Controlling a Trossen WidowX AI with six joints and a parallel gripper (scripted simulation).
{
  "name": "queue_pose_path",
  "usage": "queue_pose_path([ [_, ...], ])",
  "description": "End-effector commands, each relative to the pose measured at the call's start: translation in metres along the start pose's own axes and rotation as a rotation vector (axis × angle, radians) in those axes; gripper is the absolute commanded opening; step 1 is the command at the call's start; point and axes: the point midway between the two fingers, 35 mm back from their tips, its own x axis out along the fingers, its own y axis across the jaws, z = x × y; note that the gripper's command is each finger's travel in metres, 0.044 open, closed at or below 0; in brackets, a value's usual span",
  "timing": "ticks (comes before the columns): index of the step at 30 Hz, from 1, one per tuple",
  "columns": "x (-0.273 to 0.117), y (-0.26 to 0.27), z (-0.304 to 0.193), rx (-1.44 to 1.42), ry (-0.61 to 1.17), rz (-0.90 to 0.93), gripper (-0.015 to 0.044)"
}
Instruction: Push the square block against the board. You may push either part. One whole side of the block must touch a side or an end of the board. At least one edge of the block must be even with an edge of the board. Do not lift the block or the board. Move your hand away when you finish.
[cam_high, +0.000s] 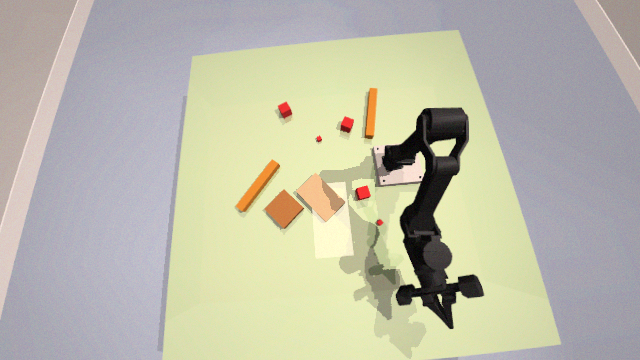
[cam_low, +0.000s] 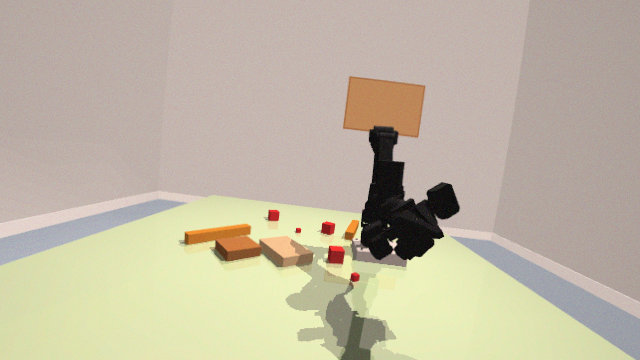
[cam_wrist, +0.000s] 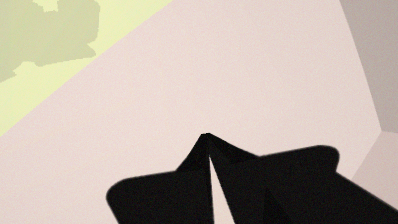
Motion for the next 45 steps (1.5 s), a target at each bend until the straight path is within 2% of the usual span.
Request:
queue_pose_path([
  [1,-0.001,0.017,-0.009,0.058,0.010,0.052,0.0000],
  [11,-0.012,0.082,-0.032,0.296,0.029,0.247,0.0000],
  [23,-0.047,0.157,-0.054,0.586,0.104,0.482,0.0000],
  [45,-0.146,0.270,-0.085,1.101,0.370,0.861,0.0000],
])
